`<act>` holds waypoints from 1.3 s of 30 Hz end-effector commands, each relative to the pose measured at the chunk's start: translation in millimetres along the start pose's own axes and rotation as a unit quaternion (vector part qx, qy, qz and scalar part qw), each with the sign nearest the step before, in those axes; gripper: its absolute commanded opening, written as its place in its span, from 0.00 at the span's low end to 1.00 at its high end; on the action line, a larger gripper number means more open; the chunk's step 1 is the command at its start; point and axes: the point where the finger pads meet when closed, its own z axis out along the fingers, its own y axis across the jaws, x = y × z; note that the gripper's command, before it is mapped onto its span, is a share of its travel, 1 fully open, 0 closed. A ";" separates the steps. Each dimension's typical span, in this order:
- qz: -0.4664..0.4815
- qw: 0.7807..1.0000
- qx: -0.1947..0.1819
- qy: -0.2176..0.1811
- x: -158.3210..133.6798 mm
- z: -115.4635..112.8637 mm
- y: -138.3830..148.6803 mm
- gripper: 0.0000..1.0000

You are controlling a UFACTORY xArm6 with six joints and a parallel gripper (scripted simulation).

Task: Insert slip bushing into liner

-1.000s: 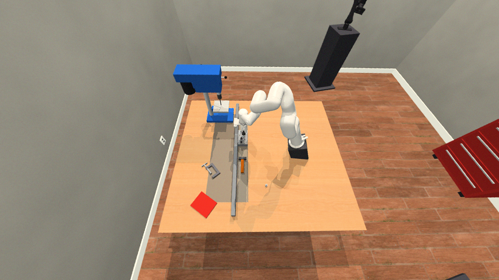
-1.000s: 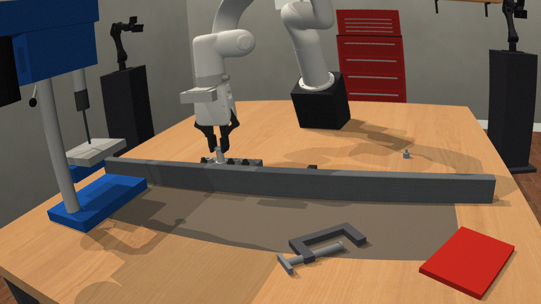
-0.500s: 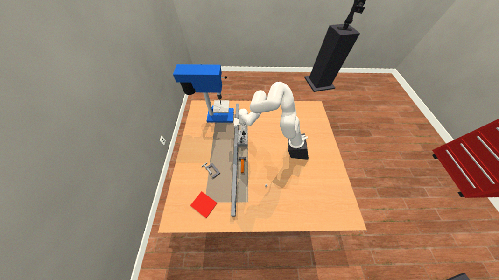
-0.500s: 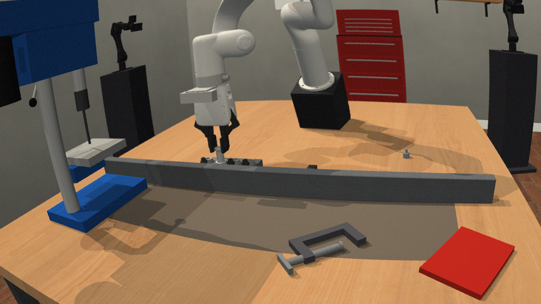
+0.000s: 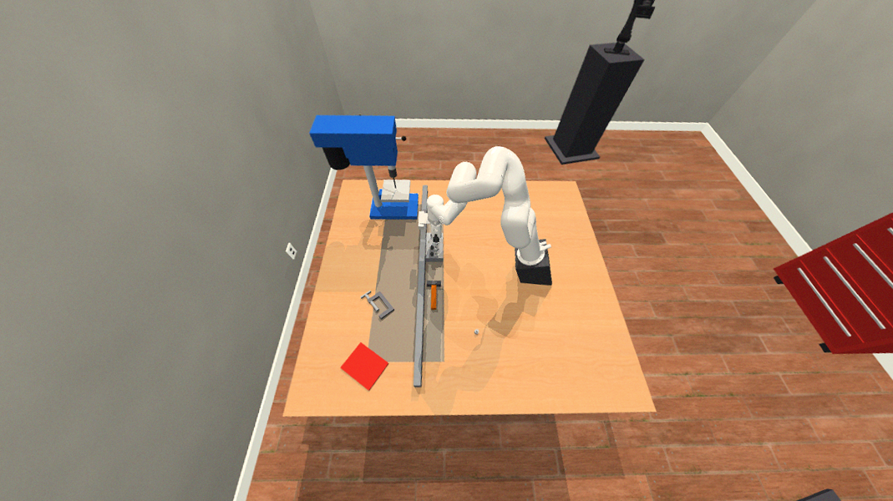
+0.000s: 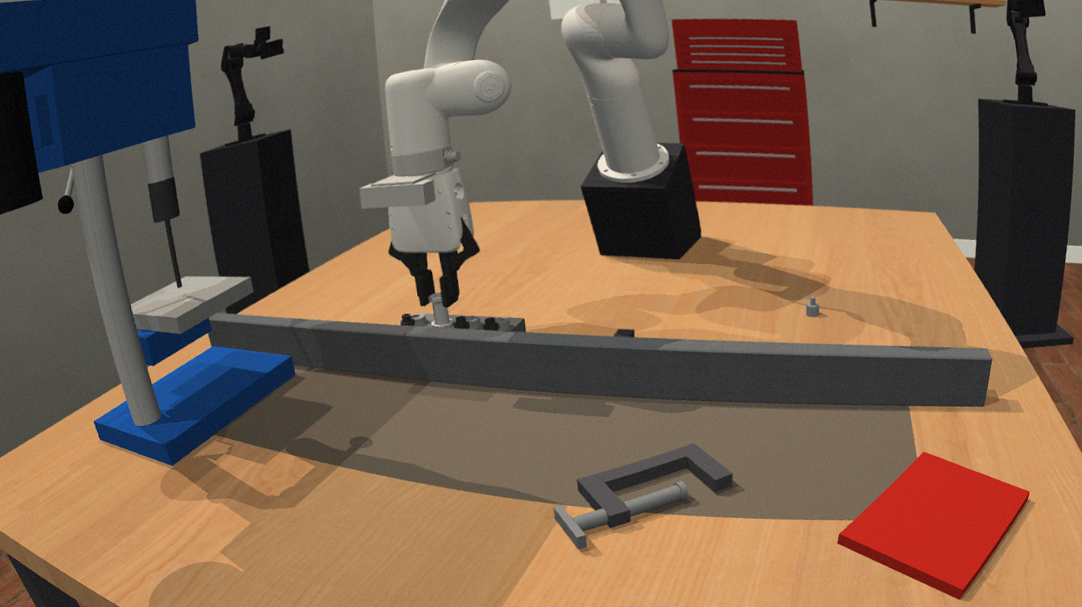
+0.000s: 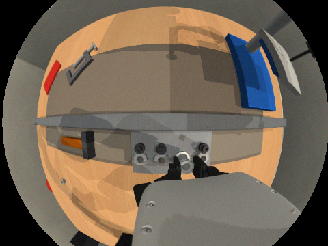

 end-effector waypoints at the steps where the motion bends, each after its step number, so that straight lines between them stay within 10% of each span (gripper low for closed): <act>1: 0.000 1.000 -0.001 0.002 1.4 -0.5 0.5 0.26; 39: 0.000 1.000 -0.001 0.002 1.4 4.5 0.4 0.26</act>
